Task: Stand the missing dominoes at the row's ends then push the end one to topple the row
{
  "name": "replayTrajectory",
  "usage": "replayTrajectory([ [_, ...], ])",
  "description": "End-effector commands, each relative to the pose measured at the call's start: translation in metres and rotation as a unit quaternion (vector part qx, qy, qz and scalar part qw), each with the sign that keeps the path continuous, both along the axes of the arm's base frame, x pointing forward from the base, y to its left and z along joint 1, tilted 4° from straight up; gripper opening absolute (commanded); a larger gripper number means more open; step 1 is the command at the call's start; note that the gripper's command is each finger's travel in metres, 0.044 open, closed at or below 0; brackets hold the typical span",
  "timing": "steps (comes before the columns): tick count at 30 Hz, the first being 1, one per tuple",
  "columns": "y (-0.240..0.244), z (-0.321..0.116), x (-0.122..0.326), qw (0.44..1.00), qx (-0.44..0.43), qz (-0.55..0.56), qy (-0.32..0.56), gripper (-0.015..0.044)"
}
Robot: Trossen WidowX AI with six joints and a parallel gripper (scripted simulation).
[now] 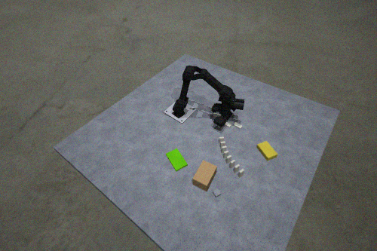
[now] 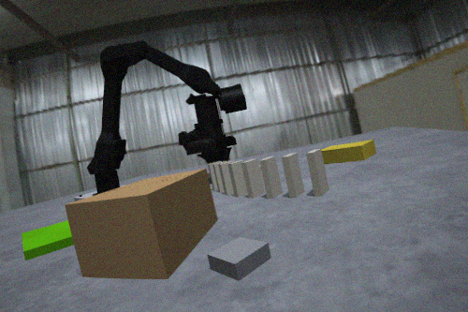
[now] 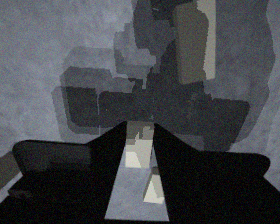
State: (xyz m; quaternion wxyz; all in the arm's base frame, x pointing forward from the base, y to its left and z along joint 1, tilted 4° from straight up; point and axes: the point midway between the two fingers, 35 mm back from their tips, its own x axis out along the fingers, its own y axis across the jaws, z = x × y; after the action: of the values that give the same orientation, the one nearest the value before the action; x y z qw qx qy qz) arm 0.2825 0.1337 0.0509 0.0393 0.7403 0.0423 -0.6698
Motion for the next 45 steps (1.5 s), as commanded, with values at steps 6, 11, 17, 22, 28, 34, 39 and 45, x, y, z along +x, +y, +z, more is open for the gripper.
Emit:
replayTrajectory([
  [6,0.000,0.001,0.000,1.000,0.001,0.002,0.001,0.0107],
  [11,0.000,0.050,-0.007,1.000,0.001,0.002,0.001,0.0107],
  [17,0.001,0.118,-0.016,1.000,0.001,0.002,0.001,0.0107],
  [22,0.000,0.158,-0.021,1.000,0.001,0.002,0.001,0.0107],
  [28,-0.010,0.159,-0.021,0.996,0.010,-0.087,0.002,0.0107],
  [34,-0.049,0.159,-0.024,0.900,0.042,-0.434,0.006,0.0107],
  [39,-0.080,0.159,-0.030,0.729,0.064,-0.681,0.008,0.0107],
  [45,-0.114,0.158,-0.042,0.448,0.084,-0.890,0.008,0.0107],
])
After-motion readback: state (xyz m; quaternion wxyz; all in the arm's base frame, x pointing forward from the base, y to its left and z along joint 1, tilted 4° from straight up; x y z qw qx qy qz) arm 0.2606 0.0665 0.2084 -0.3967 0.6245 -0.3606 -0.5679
